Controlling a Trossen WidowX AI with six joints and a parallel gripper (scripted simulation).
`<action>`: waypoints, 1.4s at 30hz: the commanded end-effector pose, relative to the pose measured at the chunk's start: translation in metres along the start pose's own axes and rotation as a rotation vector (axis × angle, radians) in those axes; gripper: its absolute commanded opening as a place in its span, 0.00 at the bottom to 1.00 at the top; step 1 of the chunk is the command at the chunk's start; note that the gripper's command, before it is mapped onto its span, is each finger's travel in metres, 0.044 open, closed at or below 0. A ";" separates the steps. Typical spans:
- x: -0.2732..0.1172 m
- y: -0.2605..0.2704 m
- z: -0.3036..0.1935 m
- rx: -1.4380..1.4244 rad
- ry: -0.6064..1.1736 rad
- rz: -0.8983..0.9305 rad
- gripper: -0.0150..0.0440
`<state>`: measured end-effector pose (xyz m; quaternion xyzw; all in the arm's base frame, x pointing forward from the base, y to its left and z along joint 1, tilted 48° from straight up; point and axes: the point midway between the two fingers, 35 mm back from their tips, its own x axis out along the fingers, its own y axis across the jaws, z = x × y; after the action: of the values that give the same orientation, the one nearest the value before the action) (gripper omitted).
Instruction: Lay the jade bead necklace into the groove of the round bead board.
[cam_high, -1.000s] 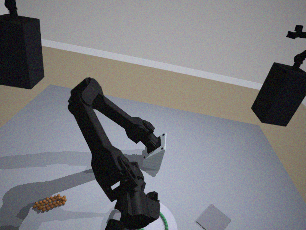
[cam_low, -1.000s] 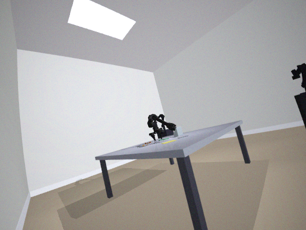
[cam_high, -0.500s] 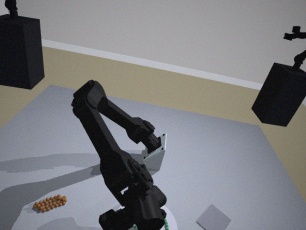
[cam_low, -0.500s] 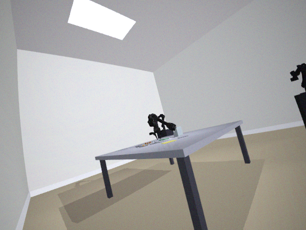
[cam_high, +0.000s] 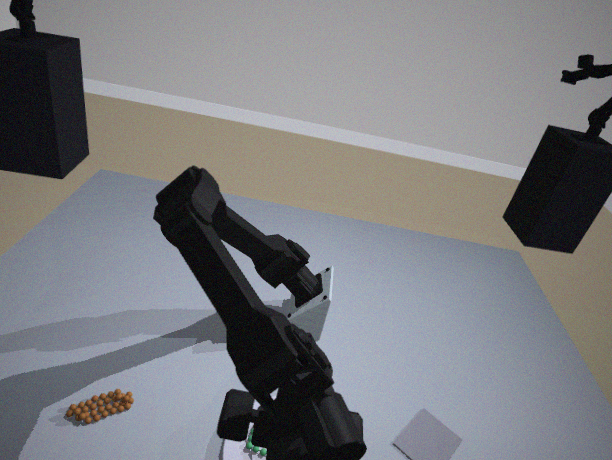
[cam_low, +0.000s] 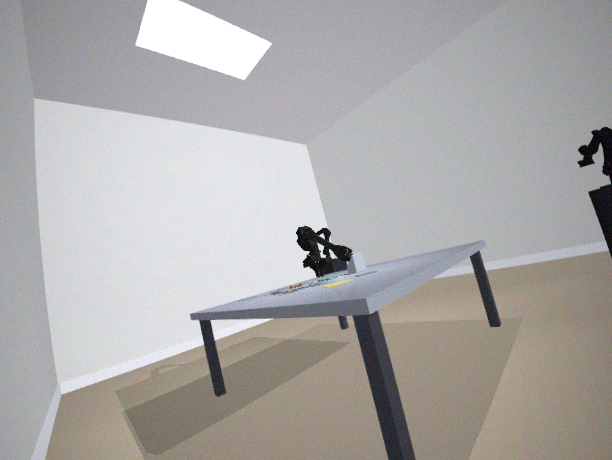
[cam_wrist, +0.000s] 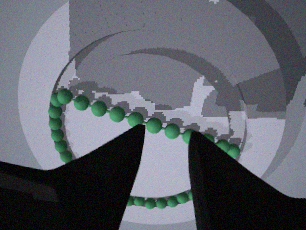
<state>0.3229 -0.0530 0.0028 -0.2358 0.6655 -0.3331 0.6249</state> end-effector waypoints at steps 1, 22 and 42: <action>-0.014 0.039 0.008 0.743 -0.005 0.013 0.46; -0.021 0.067 0.008 1.484 -0.003 0.010 0.46; -0.011 0.067 0.009 1.489 -0.002 0.017 0.46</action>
<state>0.3395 -0.0033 -0.0393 0.2540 0.2649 -0.6934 0.6201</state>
